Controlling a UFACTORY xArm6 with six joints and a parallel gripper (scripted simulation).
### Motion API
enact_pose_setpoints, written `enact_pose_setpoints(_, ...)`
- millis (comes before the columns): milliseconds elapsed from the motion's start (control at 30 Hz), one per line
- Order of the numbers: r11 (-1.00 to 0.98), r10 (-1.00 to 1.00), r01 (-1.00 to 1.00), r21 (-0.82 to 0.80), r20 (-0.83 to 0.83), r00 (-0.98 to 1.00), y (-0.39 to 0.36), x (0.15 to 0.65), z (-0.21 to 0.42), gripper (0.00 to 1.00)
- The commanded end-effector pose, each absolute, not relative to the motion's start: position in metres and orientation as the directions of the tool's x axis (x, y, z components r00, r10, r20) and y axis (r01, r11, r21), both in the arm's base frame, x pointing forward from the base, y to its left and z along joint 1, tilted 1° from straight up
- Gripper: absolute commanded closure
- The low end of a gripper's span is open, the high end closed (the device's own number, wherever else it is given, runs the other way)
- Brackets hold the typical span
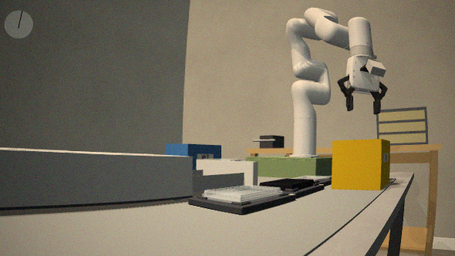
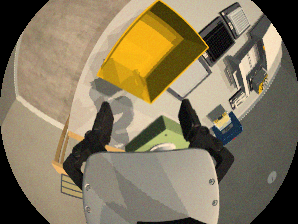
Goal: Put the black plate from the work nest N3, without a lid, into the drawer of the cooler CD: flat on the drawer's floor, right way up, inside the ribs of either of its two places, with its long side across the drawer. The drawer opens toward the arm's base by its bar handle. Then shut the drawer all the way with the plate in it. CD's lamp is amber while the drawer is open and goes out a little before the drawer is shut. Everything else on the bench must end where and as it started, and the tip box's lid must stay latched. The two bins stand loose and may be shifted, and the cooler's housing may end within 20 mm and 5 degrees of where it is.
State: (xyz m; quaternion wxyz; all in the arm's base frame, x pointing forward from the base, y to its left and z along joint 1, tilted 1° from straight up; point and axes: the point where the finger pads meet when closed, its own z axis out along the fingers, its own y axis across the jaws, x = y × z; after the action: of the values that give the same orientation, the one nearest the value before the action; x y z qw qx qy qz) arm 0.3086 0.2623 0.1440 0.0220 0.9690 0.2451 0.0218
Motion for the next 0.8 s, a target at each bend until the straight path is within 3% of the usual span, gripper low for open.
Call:
enact_pose_setpoints(0, -0.893, 0.45, 0.448, 0.05, 0.033, 0.893, 0.245, 0.327, 0.148, 0.0)
enact_pose_setpoints(767, -0.964, 0.265, 0.264, 0.033, 0.018, 0.964, 0.173, 0.376, 0.156, 0.0)
